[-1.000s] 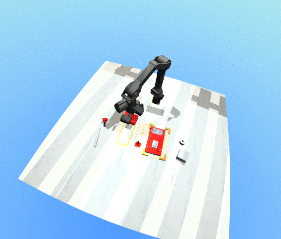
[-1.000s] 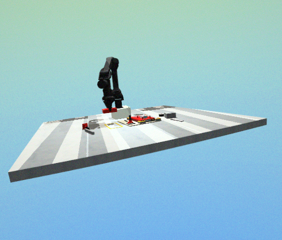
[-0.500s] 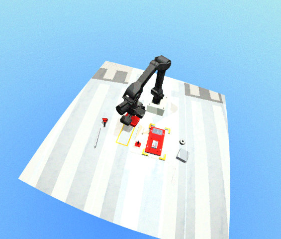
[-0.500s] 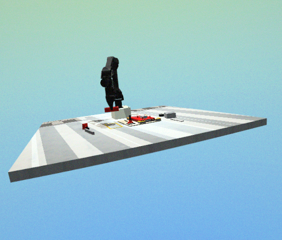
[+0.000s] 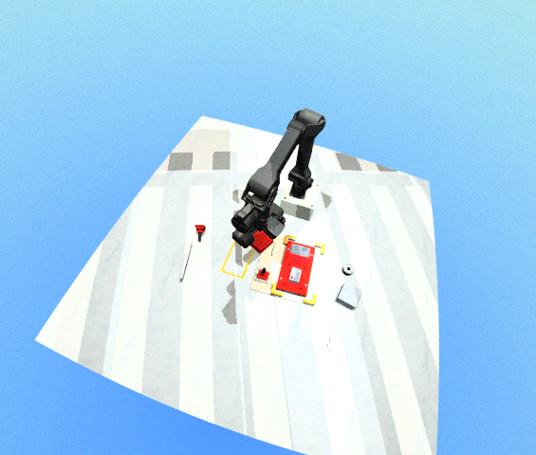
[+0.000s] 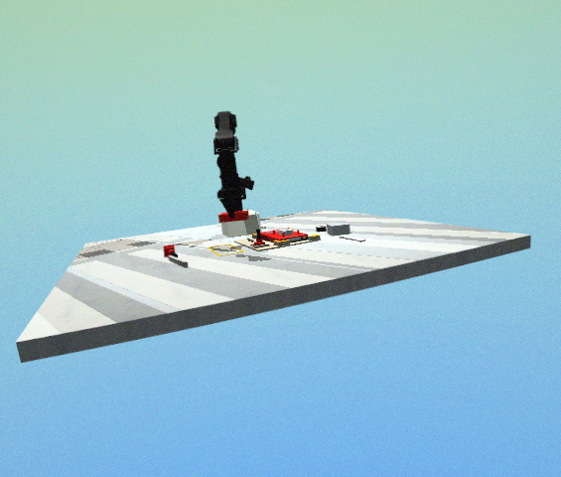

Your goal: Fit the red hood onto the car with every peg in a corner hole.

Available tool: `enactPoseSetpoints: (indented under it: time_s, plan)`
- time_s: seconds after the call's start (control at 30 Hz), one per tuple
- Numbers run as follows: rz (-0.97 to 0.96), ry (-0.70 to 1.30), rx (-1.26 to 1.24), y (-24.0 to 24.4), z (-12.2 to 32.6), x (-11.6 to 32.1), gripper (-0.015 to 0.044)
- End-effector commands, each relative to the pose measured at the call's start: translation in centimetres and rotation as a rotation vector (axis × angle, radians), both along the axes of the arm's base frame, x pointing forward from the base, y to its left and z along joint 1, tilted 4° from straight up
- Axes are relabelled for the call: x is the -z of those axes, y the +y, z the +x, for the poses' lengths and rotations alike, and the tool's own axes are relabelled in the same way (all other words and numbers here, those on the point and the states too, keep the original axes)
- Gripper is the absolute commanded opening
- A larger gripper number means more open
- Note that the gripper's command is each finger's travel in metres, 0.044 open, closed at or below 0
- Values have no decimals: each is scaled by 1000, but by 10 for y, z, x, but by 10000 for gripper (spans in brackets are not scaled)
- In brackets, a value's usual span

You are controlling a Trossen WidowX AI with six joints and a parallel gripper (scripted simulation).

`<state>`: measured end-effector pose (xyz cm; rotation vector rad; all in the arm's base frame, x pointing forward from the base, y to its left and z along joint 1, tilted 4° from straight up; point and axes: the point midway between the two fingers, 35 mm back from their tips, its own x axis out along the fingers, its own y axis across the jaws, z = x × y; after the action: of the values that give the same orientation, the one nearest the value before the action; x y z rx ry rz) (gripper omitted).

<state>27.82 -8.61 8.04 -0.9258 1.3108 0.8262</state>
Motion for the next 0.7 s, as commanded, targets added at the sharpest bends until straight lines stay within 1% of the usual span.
enactPoseSetpoints:
  time_s: [0.0,0.67]
  plan:
    - [3,0,61,7,6,-1,0]
    - [36,-5,420,54,32,-4,0]
